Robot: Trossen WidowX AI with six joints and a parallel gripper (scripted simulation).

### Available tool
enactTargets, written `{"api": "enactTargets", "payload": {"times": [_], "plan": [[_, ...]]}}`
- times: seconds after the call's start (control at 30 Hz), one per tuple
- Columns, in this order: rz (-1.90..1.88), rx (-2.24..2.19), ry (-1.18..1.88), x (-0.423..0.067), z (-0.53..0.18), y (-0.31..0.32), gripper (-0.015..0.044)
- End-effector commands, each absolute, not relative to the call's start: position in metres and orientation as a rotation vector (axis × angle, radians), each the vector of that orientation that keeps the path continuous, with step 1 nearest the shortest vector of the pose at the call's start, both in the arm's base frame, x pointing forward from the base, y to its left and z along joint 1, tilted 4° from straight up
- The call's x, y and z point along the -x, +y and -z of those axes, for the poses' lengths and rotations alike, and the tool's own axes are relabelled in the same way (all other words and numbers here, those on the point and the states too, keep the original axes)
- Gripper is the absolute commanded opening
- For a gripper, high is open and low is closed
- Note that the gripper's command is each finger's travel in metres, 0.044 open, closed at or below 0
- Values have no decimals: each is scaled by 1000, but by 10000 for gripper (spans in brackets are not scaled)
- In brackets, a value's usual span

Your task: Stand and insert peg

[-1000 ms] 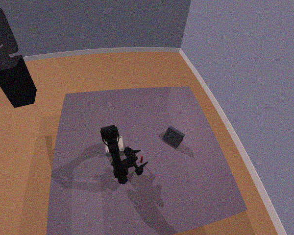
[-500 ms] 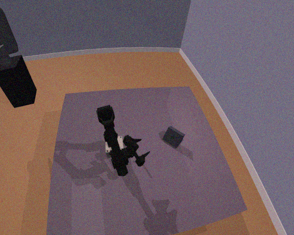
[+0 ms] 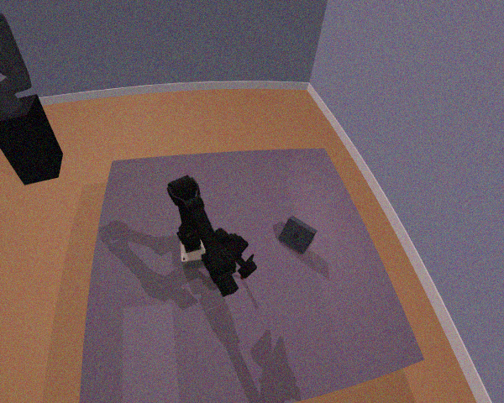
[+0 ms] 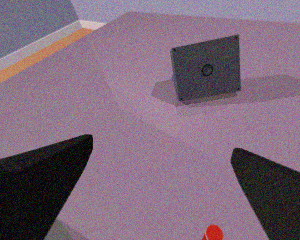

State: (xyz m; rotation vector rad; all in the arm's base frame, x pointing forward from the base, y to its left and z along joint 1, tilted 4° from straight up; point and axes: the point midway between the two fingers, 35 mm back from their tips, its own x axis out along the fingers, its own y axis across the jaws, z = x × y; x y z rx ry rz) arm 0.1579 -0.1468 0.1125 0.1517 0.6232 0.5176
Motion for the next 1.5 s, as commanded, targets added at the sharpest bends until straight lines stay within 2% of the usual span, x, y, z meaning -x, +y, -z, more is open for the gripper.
{"api": "enactTargets", "payload": {"times": [0.0, 0.43, 0.9, 1.47], "plan": [[-558, -143, 742, -158, -104, -143, 440], [-574, -60, 1172, -155, -78, -143, 440], [-337, 131, 1537, -164, -71, -167, 440], [-248, 191, 1594, -169, -64, -175, 440]]}}
